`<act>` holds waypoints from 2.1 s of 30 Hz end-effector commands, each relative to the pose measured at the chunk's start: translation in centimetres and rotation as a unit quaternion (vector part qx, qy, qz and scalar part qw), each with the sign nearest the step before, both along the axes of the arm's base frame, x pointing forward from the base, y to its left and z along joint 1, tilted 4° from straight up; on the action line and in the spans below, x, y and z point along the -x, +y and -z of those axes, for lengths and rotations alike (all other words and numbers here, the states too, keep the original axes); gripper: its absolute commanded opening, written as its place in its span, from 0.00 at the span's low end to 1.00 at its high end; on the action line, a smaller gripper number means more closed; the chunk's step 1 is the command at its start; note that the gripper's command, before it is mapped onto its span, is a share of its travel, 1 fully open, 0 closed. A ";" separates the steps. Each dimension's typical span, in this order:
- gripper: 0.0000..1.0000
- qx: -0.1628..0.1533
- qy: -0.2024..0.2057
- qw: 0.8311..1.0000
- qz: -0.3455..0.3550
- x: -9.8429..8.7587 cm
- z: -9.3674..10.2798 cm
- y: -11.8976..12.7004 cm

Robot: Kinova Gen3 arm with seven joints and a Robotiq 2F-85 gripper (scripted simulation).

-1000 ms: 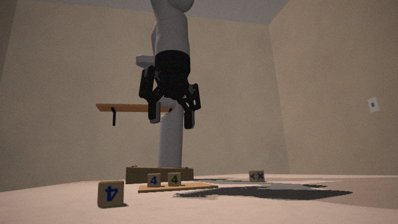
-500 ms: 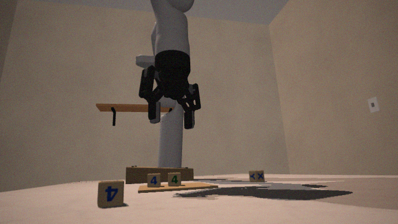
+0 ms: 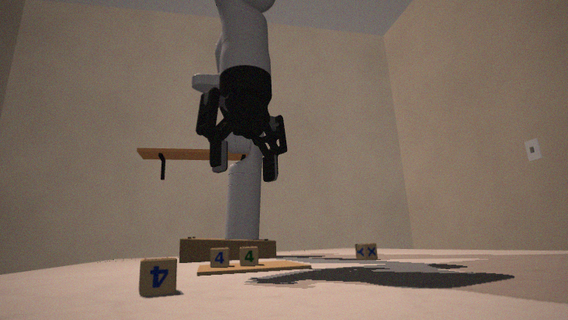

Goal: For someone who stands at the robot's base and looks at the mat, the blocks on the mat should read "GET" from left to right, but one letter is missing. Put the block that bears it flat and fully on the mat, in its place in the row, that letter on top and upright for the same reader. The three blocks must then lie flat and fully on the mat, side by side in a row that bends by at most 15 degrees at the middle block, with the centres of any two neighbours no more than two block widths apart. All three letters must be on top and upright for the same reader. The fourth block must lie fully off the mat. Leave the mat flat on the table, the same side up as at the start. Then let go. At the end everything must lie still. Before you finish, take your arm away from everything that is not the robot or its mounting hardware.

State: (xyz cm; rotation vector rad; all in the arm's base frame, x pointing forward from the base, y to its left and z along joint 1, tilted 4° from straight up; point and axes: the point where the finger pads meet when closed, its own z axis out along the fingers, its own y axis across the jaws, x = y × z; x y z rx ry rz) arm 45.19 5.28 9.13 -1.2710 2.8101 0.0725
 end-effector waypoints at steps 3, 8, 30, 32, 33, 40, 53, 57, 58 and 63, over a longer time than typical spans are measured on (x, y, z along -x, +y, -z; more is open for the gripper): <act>1.00 -0.001 0.010 1.000 -0.004 -2.7 0.4 0.1; 1.00 -0.001 0.009 1.000 -0.004 -7.4 0.3 0.0; 1.00 -0.001 0.000 1.000 -0.005 -19.3 0.2 -1.2; 1.00 -0.001 0.000 1.000 -0.005 -19.5 0.1 -1.2; 1.00 -0.001 0.000 1.000 -0.005 -19.5 0.1 -1.2; 1.00 0.000 0.003 1.000 -0.005 -19.2 0.3 -1.2; 1.00 0.000 0.003 1.000 -0.005 -19.2 0.3 -1.2; 1.00 0.000 0.003 1.000 -0.005 -19.2 0.3 -1.2; 1.00 0.000 0.003 1.000 -0.005 -19.2 0.3 -1.2; 1.00 0.000 0.003 1.000 -0.005 -19.2 0.3 -1.2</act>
